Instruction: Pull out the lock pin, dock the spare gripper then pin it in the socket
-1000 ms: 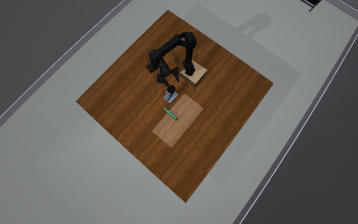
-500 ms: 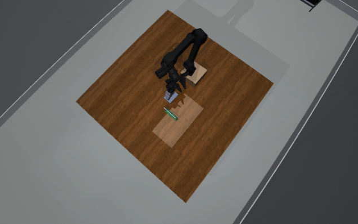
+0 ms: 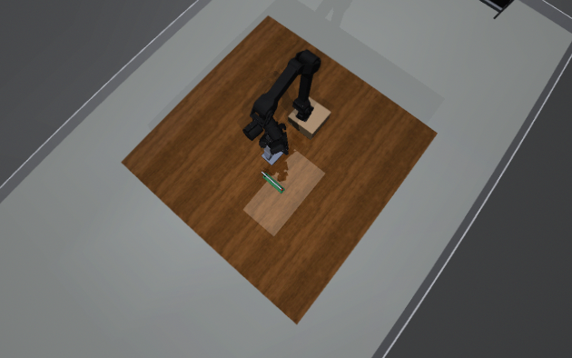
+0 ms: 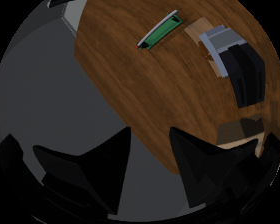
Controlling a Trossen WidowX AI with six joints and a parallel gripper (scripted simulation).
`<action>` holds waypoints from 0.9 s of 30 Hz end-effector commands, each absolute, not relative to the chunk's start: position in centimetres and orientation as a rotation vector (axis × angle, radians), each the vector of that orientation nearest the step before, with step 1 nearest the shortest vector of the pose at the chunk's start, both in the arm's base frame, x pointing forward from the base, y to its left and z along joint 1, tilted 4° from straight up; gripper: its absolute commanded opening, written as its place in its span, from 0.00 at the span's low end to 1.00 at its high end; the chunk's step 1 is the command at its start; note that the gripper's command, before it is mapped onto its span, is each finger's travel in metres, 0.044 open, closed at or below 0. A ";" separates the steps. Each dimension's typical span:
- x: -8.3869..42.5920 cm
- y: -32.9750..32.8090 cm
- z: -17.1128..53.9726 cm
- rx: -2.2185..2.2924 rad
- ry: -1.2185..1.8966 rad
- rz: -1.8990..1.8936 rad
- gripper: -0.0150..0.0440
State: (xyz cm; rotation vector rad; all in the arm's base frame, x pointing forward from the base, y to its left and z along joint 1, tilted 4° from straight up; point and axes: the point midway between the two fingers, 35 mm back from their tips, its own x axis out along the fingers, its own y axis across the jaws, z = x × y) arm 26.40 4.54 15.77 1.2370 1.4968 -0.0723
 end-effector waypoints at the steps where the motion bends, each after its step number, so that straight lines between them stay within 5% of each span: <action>1: 31.9 4.1 12.8 0.263 1.556 0.259 0.56; 27: 40.8 5.4 9.0 -1.287 1.527 0.928 0.56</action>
